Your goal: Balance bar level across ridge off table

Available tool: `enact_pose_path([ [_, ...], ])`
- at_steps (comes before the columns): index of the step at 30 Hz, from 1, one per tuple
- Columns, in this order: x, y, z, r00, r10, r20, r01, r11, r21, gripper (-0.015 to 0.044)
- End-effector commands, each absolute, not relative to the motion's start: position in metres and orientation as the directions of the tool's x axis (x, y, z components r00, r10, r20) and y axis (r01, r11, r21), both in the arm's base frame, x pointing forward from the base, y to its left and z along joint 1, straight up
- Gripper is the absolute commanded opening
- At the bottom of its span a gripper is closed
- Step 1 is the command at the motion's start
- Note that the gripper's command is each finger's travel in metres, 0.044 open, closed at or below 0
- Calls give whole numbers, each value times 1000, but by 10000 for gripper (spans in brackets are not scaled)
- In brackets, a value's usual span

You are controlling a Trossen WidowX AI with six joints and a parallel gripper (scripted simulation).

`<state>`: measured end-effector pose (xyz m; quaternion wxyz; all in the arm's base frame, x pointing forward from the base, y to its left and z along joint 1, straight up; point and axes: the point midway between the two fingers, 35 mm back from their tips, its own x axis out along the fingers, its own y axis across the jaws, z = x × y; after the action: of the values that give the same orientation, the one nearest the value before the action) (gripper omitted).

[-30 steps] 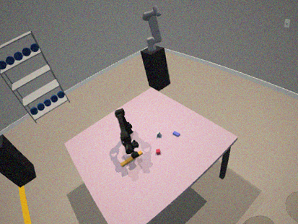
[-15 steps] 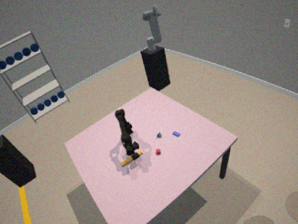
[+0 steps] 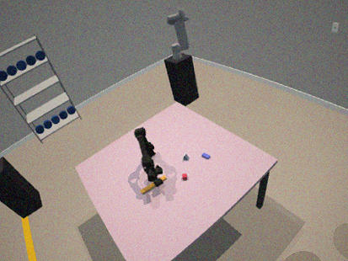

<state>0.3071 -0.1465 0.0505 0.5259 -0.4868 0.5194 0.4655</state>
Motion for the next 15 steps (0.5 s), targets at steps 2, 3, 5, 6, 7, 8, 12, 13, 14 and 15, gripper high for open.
enact_pose_path([
  [2, 307, -147, 50, 27, -16, -1000, -995, 93, -28, 263],
  [3, 307, -147, 50, 27, -16, -1000, -995, 93, -28, 236],
  [5, 307, -147, 50, 27, -16, -1000, -995, 93, -28, 184],
  [6, 307, -147, 50, 27, -16, -1000, -995, 93, -28, 157],
  [7, 307, -147, 50, 27, -16, -1000, -995, 93, -28, 151],
  [8, 307, -147, 50, 27, -16, -1000, -995, 93, -28, 144],
  [12, 307, -147, 50, 27, -16, -1000, -995, 93, -28, 117],
  [13, 307, -147, 50, 27, -16, -1000, -995, 93, -28, 111],
  [14, 307, -147, 51, 27, -16, -1000, -995, 93, -28, 85],
  [15, 307, -147, 52, 27, -16, -1000, -995, 93, -28, 58],
])
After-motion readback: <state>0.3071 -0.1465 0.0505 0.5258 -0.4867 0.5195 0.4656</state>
